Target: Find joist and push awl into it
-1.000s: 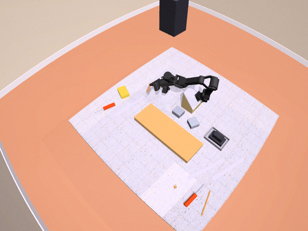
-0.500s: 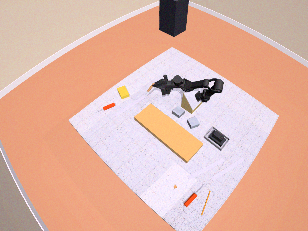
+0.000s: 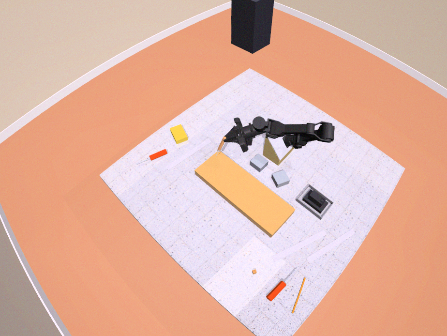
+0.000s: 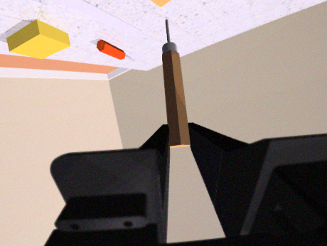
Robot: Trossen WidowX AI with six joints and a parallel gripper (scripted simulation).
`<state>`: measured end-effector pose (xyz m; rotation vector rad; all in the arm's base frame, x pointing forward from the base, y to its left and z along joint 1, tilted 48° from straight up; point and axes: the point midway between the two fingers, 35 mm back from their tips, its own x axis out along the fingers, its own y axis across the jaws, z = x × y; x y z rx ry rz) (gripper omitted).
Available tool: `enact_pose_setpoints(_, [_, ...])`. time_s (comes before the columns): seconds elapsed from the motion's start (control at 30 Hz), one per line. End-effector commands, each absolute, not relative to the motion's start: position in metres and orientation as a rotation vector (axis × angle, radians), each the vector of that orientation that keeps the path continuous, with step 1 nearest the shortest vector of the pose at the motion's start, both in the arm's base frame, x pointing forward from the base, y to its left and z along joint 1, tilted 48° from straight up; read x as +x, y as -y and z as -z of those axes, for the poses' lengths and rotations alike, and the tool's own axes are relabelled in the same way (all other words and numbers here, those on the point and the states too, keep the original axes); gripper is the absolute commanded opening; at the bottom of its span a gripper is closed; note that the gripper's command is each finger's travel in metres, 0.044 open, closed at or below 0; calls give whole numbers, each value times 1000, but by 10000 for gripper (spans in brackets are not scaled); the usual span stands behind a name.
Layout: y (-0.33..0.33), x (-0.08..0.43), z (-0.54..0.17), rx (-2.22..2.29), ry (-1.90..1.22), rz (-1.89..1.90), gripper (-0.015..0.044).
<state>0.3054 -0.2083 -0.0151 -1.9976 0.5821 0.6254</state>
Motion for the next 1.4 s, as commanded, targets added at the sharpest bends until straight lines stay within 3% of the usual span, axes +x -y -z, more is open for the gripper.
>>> enact_pose_setpoints(0.0, [192, 324, -11, -2056, -452, -647, 0])
enact_pose_setpoints(0.43, [118, 352, -83, -2151, -45, -742, 0])
enact_pose_setpoints(0.83, [41, 347, -152, -2187, 341, -801, 0])
enact_pose_setpoints(1.37, [36, 346, -154, -2188, 363, -803, 0])
